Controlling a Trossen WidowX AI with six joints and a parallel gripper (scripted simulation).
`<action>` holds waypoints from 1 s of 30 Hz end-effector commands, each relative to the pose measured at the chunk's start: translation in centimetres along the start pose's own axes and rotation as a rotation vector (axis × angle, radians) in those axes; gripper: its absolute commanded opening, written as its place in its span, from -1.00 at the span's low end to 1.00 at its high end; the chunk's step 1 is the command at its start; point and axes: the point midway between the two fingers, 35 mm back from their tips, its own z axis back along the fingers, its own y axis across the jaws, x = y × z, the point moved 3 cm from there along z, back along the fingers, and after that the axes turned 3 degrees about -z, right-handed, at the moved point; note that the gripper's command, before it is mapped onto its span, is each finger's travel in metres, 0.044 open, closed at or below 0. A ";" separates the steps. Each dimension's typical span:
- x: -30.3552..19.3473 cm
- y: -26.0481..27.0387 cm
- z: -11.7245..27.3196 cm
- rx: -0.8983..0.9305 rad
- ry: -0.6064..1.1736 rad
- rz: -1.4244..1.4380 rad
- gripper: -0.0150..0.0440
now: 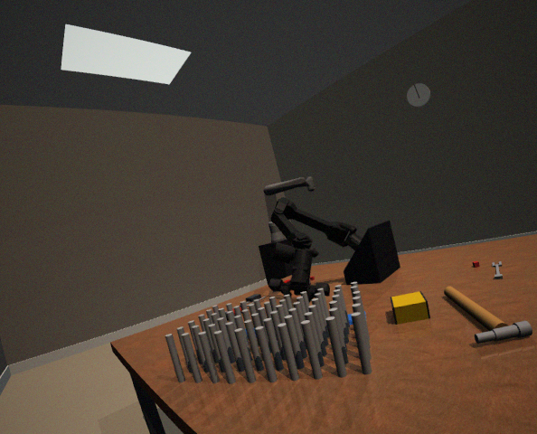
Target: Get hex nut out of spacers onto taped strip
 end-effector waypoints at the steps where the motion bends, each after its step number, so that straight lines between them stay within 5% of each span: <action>1: 0.1 -0.3 -0.2 -0.006 -0.009 0.011 -0.49; 30: -0.6 -0.5 -0.6 -0.006 -0.014 0.007 -0.49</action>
